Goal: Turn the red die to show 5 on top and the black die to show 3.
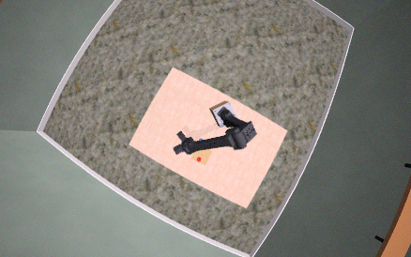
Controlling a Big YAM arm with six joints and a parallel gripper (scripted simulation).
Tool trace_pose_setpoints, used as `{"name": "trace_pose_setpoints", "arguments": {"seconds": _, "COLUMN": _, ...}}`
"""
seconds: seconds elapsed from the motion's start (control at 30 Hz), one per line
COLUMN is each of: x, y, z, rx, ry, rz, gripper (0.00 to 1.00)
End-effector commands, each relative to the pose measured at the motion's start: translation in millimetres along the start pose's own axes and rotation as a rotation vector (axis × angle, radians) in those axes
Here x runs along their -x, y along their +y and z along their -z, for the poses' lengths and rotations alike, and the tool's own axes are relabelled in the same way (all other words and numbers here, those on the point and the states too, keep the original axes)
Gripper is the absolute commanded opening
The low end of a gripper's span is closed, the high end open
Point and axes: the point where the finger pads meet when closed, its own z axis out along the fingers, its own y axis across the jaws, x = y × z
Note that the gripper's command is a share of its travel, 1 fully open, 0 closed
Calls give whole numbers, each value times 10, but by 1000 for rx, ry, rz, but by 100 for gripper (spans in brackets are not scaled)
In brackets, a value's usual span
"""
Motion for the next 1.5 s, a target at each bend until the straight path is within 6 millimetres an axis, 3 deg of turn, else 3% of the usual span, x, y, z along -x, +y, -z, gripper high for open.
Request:
{"name": "trace_pose_setpoints", "arguments": {"seconds": 0.0, "x": -40, "y": 115, "z": -24, "rx": 19, "ry": -13, "rz": -179, "gripper": 25}}
{"name": "trace_pose_setpoints", "arguments": {"seconds": 0.13, "x": -47, "y": 130, "z": -29, "rx": 21, "ry": -12, "rz": -253, "gripper": 25}}
{"name": "trace_pose_setpoints", "arguments": {"seconds": 0.17, "x": -76, "y": 190, "z": 46, "rx": 46, "ry": -10, "rz": -313, "gripper": 25}}
{"name": "trace_pose_setpoints", "arguments": {"seconds": 0.33, "x": -76, "y": 239, "z": -18, "rx": 38, "ry": -7, "rz": -494, "gripper": 25}}
{"name": "trace_pose_setpoints", "arguments": {"seconds": 0.47, "x": -92, "y": 260, "z": 19, "rx": 50, "ry": -4, "rz": -525, "gripper": 25}}
{"name": "trace_pose_setpoints", "arguments": {"seconds": 0.53, "x": -62, "y": 154, "z": -8, "rx": 39, "ry": 10, "rz": -540, "gripper": 25}}
{"name": "trace_pose_setpoints", "arguments": {"seconds": 0.7, "x": -17, "y": 118, "z": 51, "rx": 83, "ry": 120, "rz": -549, "gripper": 25}}
{"name": "trace_pose_setpoints", "arguments": {"seconds": 0.77, "x": 9, "y": 68, "z": -48, "rx": 95, "ry": 256, "rz": -535, "gripper": 25}}
{"name": "trace_pose_setpoints", "arguments": {"seconds": 0.87, "x": 7, "y": 61, "z": -37, "rx": 168, "ry": 511, "rz": -524, "gripper": 25}}
{"name": "trace_pose_setpoints", "arguments": {"seconds": 1.07, "x": 3, "y": 54, "z": -49, "rx": 251, "ry": 814, "rz": -505, "gripper": 25}}
{"name": "trace_pose_setpoints", "arguments": {"seconds": 1.27, "x": -107, "y": 77, "z": -8, "rx": 248, "ry": 846, "rz": -486, "gripper": 25}}
{"name": "trace_pose_setpoints", "arguments": {"seconds": 1.3, "x": -67, "y": 258, "z": 108, "rx": 284, "ry": 839, "rz": -452, "gripper": 25}}
{"name": "trace_pose_setpoints", "arguments": {"seconds": 1.33, "x": -49, "y": 258, "z": 109, "rx": 287, "ry": 838, "rz": -456, "gripper": 25}}
{"name": "trace_pose_setpoints", "arguments": {"seconds": 1.4, "x": -49, "y": 223, "z": 18, "rx": 267, "ry": 840, "rz": -470, "gripper": 25}}
{"name": "trace_pose_setpoints", "arguments": {"seconds": 1.47, "x": -90, "y": 53, "z": -114, "rx": 232, "ry": 845, "rz": -501, "gripper": 25}}
